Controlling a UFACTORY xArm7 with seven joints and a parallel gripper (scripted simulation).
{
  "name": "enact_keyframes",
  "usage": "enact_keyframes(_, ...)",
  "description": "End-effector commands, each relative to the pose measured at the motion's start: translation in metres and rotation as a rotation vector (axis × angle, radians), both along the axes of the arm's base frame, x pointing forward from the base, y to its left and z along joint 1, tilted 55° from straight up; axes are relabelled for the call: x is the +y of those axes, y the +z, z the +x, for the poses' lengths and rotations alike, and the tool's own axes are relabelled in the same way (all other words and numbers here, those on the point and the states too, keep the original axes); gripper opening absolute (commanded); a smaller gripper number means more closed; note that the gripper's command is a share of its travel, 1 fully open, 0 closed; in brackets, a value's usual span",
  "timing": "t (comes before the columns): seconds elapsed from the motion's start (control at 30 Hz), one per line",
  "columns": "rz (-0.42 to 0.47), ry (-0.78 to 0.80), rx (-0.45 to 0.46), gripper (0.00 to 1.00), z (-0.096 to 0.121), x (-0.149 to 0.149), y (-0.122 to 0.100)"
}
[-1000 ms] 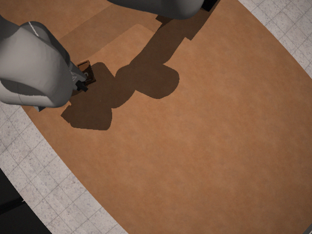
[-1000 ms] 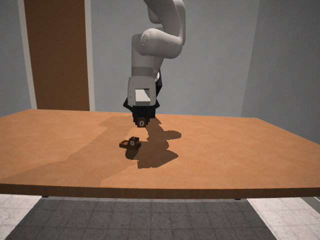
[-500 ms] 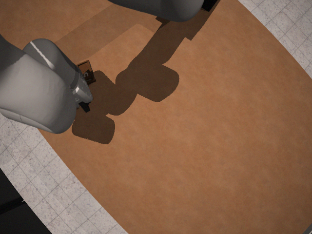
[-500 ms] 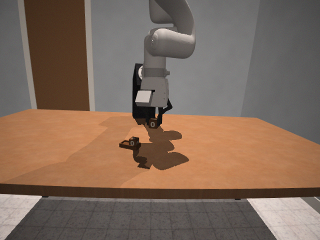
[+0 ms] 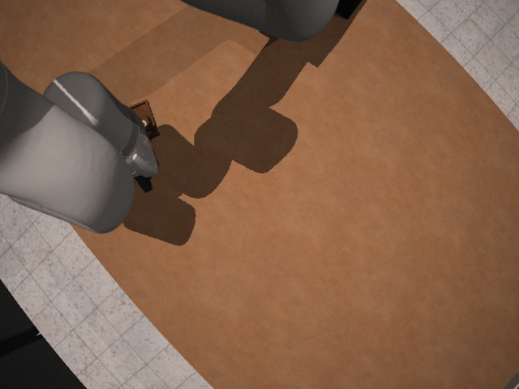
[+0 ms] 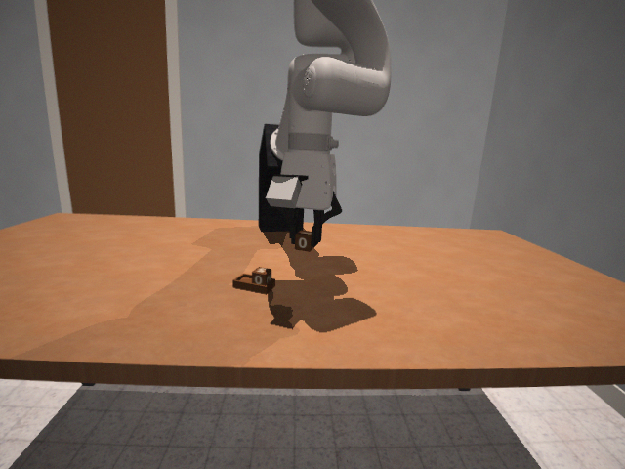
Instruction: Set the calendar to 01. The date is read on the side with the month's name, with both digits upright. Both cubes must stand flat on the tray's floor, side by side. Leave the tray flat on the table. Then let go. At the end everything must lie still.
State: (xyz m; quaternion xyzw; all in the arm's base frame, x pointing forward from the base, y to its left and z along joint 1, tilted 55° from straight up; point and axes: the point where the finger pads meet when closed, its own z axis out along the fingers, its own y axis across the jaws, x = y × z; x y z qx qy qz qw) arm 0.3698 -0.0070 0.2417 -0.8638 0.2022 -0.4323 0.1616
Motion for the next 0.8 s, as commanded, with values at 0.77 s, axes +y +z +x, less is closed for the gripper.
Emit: enact_keyframes(0.77,-0.003,-0.005,-0.001,0.29,0.063,0.009,-0.044)
